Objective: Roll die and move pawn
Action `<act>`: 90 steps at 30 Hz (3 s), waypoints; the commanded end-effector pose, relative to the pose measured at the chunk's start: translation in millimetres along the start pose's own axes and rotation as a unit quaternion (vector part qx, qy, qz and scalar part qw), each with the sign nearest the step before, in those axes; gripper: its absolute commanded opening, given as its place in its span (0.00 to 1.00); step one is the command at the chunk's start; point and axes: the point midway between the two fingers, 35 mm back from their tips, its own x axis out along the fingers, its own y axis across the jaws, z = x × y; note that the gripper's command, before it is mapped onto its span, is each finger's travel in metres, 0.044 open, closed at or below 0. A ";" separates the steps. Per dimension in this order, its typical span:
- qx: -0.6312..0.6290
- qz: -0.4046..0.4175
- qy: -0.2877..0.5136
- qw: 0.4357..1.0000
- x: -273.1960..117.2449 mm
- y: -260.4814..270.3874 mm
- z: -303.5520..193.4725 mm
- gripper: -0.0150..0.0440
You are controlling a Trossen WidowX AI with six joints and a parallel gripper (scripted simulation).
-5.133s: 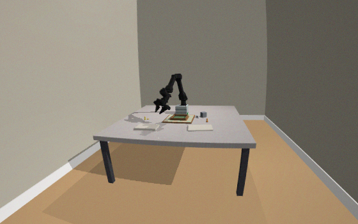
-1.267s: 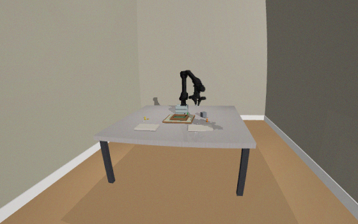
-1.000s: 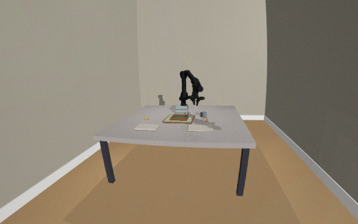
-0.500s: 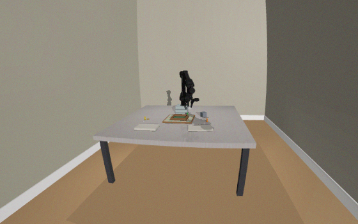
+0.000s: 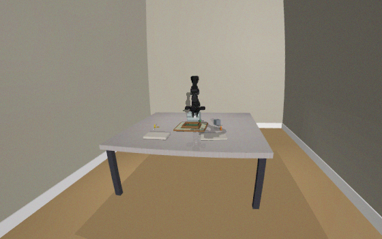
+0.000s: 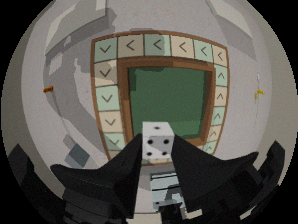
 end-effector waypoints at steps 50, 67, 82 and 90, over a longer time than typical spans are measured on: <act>-0.045 0.017 -0.403 0.914 5.9 -38.0 0.6 0.25; -0.043 0.016 -0.401 0.915 -7.0 -40.9 -18.0 0.25; -0.043 0.016 -0.401 0.915 -7.0 -40.9 -18.0 0.57; -0.045 0.017 -0.402 0.914 -47.6 -40.7 -17.6 0.92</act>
